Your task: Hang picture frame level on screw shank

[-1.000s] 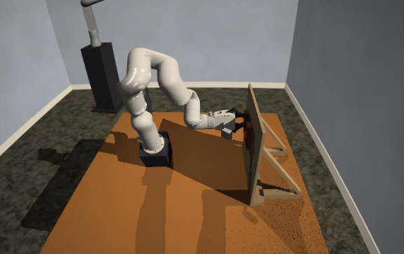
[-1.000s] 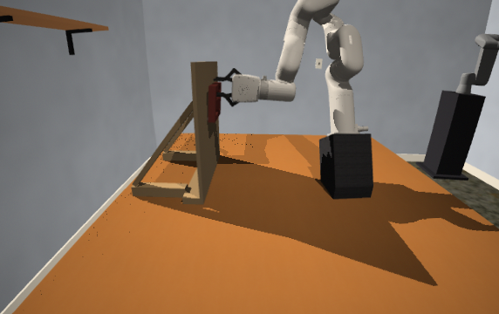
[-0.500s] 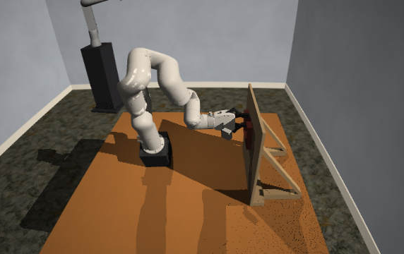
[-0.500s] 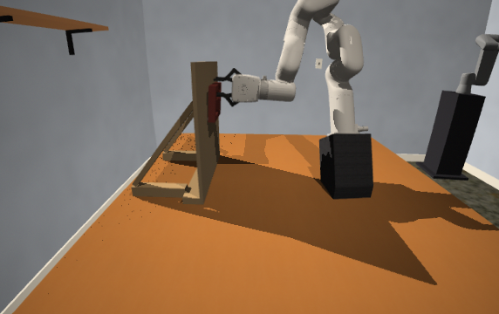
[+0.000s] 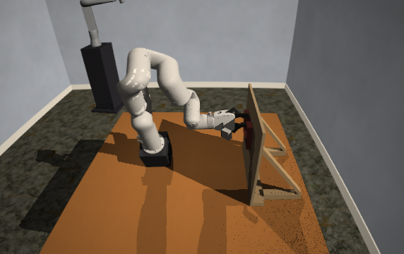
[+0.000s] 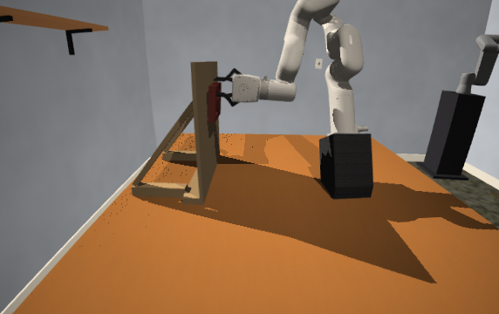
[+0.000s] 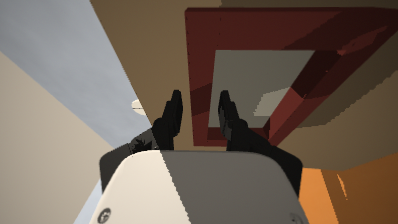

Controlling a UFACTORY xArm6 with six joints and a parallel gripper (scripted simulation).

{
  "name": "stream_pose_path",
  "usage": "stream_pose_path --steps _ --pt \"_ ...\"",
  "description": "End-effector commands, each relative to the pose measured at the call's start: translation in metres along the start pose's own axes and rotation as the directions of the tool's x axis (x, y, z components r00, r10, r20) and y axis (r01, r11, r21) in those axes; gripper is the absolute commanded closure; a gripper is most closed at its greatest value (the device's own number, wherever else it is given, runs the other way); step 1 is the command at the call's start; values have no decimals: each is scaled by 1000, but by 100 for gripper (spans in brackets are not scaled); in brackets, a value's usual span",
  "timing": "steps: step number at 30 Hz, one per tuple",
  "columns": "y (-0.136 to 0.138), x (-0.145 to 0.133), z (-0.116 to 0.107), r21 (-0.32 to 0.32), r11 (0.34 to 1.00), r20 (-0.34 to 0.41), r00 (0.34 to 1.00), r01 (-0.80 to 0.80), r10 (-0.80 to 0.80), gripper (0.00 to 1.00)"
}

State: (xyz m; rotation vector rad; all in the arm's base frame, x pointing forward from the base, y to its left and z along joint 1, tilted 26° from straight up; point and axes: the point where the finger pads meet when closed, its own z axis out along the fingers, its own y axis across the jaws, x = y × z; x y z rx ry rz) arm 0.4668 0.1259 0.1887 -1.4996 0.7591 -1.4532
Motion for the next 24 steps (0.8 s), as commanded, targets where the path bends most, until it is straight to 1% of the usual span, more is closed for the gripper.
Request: stream_pose_path --steps 1,11,24 --pt "-1 0 -1 3 1000 -1 1000 0 0 50" --pt "-1 0 -8 3 1000 -1 1000 0 0 50" --pt "-1 0 -8 3 1000 -1 1000 0 0 50"
